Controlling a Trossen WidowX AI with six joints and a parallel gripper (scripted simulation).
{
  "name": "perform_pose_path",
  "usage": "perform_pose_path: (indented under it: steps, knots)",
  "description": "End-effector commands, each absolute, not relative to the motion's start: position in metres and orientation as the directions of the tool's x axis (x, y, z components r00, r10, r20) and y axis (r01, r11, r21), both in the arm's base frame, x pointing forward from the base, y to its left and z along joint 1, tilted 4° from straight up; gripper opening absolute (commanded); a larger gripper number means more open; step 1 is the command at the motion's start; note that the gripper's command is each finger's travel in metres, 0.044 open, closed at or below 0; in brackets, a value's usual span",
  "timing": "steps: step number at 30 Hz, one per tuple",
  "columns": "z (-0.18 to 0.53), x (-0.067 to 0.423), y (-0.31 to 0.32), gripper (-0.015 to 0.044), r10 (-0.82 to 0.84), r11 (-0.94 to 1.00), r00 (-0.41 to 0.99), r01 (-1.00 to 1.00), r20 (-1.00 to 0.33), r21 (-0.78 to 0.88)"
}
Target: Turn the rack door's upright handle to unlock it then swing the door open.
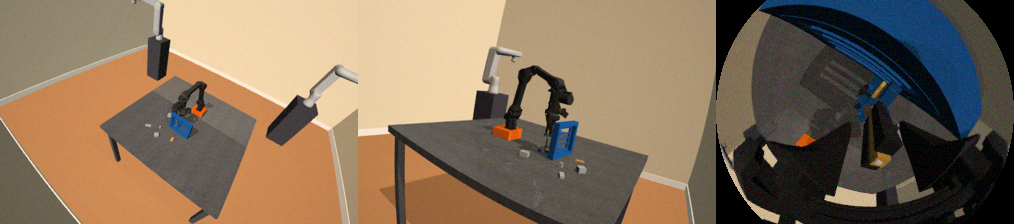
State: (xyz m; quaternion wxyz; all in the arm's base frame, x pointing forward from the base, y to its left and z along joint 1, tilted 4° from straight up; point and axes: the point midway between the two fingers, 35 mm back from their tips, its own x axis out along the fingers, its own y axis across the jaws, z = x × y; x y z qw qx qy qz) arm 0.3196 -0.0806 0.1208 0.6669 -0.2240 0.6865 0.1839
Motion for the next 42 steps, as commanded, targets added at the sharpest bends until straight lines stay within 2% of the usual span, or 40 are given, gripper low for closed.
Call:
perform_pose_path:
  steps: [1,10,19,28,42]
  knots:
    - [0.1206,0.3202,-0.0800,0.0281,-0.059,0.691,-0.008,-0.722,-0.998,-0.035]
    - [0.1206,0.3203,-0.0801,0.0281,-0.059,0.313,-0.007,-0.950,-0.998,-0.012]
    - [0.1206,0.3202,-0.0800,0.0281,-0.059,-0.093,-0.008,-0.996,-0.998,0.013]
    - [0.1206,0.3202,-0.0800,0.0281,-0.059,-0.102,-0.008,-0.995,-0.998,0.014]
    - [0.1206,0.3202,-0.0800,0.0188,-0.059,-0.102,-0.008,-0.995,-0.998,0.014]
